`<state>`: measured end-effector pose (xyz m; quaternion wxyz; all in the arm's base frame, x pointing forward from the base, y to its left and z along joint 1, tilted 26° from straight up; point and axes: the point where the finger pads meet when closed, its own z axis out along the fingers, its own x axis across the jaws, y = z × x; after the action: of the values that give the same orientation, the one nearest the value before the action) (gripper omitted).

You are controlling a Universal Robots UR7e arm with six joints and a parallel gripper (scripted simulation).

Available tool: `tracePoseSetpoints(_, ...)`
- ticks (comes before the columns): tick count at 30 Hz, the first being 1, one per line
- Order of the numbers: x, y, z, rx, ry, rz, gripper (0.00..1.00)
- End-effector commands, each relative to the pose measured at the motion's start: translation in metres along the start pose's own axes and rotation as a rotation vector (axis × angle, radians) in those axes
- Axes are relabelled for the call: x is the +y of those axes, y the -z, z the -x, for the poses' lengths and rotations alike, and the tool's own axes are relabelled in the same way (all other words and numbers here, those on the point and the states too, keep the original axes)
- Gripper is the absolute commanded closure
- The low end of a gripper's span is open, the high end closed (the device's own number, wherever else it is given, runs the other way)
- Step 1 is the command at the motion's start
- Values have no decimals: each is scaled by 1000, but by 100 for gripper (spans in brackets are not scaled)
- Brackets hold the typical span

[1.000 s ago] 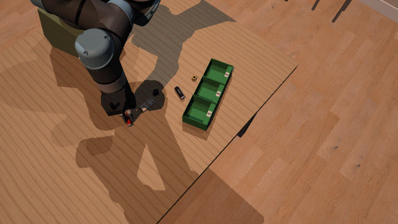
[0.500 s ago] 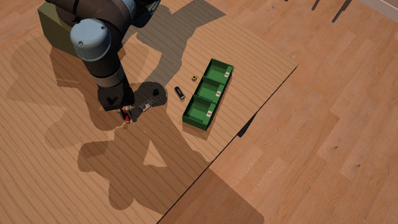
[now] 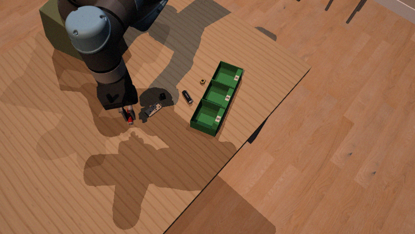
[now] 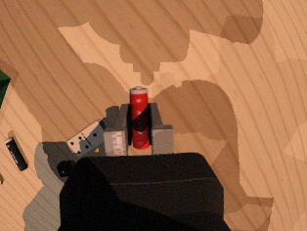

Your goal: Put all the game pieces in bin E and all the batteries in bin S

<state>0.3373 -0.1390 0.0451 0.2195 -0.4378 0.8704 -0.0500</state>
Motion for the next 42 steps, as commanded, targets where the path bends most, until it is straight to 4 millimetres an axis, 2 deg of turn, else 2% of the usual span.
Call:
tracePoseSetpoints(1,1,1,0,-3,0,2,69)
tracePoseSetpoints(15,0,8,0,-3,0,2,69)
tracePoseSetpoints(29,-10,8,83,-3,0,2,69)
tracePoseSetpoints(31,-10,8,83,-3,0,2,69)
tracePoseSetpoints(40,-17,8,137,-3,0,2,69)
tracePoseSetpoints(42,-17,8,141,-3,0,2,69)
